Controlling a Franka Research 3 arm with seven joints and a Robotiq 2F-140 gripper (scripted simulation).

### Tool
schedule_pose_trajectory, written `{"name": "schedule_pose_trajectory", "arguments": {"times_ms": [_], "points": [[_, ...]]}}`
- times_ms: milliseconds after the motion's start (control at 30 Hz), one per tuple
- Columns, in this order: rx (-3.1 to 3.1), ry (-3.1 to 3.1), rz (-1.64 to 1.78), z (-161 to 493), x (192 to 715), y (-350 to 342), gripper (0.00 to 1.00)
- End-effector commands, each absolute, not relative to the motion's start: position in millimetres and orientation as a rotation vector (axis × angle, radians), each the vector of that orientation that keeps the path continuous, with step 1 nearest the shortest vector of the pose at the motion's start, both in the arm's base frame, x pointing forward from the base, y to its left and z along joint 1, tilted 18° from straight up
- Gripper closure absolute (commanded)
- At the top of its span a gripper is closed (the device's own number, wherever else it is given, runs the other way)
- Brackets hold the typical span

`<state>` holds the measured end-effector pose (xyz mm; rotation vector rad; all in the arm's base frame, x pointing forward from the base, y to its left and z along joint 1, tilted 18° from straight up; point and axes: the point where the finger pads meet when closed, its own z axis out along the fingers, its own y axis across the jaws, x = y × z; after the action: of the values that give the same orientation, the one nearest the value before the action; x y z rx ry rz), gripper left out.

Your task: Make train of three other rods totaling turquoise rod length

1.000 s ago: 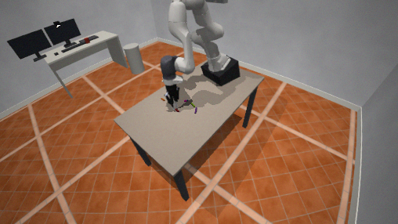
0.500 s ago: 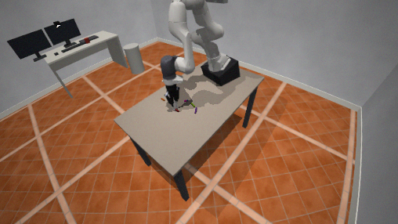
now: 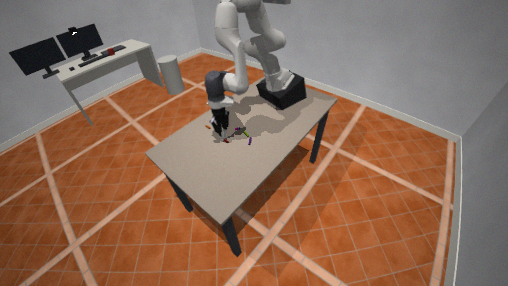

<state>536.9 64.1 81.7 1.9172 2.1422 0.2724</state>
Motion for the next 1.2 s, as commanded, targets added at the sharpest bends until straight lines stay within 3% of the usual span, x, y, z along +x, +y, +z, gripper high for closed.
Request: {"name": "schedule_pose_trajectory", "arguments": {"times_ms": [0, 1167], "points": [[1.917, 2.143, 0.272, 81.8, 536.3, 63.7, 0.85], [1.916, 2.143, 0.272, 72.8, 539.3, 63.4, 0.85]]}}
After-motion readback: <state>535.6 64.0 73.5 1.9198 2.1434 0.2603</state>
